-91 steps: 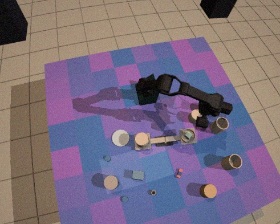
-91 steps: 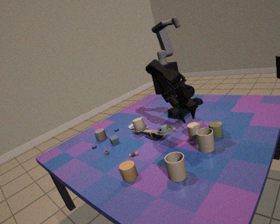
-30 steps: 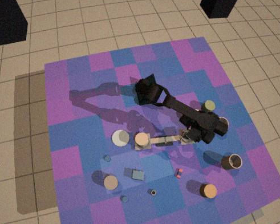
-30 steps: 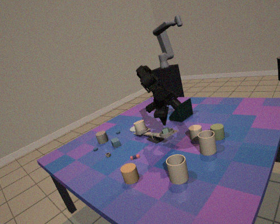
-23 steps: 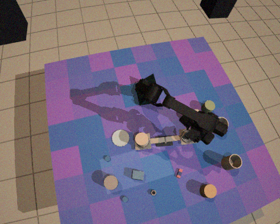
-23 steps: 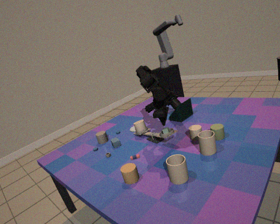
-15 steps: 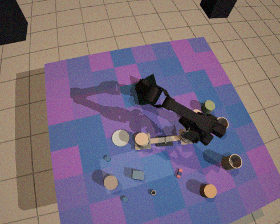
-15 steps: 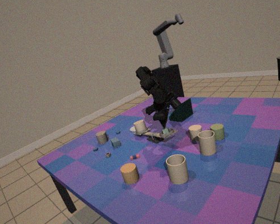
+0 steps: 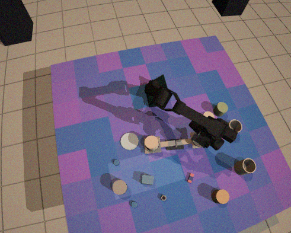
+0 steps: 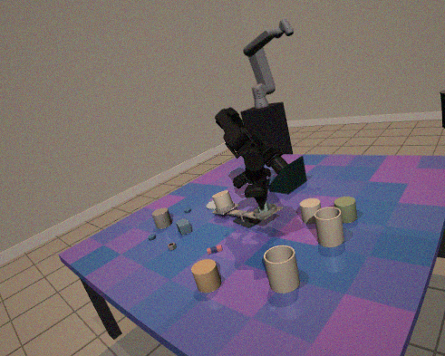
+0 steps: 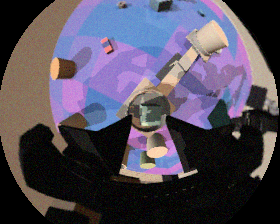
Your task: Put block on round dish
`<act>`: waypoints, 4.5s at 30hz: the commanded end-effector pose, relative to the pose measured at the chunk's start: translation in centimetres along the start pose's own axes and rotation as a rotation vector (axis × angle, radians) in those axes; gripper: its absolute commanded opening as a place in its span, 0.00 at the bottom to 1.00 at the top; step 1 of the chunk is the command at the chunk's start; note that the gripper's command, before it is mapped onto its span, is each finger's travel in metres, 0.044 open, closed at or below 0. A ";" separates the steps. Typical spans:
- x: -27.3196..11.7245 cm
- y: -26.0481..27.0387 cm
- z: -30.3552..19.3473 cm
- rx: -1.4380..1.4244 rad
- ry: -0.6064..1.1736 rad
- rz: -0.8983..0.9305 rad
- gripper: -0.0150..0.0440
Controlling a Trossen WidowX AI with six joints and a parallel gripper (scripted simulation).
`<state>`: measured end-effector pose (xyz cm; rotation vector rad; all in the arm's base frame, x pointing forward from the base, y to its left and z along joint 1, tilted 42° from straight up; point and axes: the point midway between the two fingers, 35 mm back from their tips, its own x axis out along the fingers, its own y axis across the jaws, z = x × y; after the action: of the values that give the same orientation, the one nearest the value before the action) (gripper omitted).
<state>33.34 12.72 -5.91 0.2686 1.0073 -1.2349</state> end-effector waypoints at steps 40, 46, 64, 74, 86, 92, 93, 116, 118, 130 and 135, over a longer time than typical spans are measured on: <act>-6.4 0.0 0.1 -0.004 0.001 -0.007 0.25; -7.6 -0.1 0.1 -0.004 0.001 -0.008 0.25; -4.9 -5.4 14.5 -0.020 0.063 0.035 0.25; -2.5 -11.5 21.1 -0.018 0.056 0.046 0.25; 0.1 -19.9 25.7 -0.023 0.020 0.027 0.25; 1.3 -24.5 26.9 -0.012 -0.005 -0.002 0.25; 1.5 -25.2 27.0 -0.010 -0.009 -0.008 0.25; 6.0 -27.2 27.3 -0.006 -0.022 -0.025 0.25; 6.0 -27.2 27.3 -0.006 -0.022 -0.025 0.25; 7.7 -27.3 27.3 -0.006 -0.023 -0.025 0.25; 7.5 -27.2 27.5 -0.002 -0.029 -0.024 0.30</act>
<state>22.97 -20.24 12.99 0.2359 0.9910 -1.2550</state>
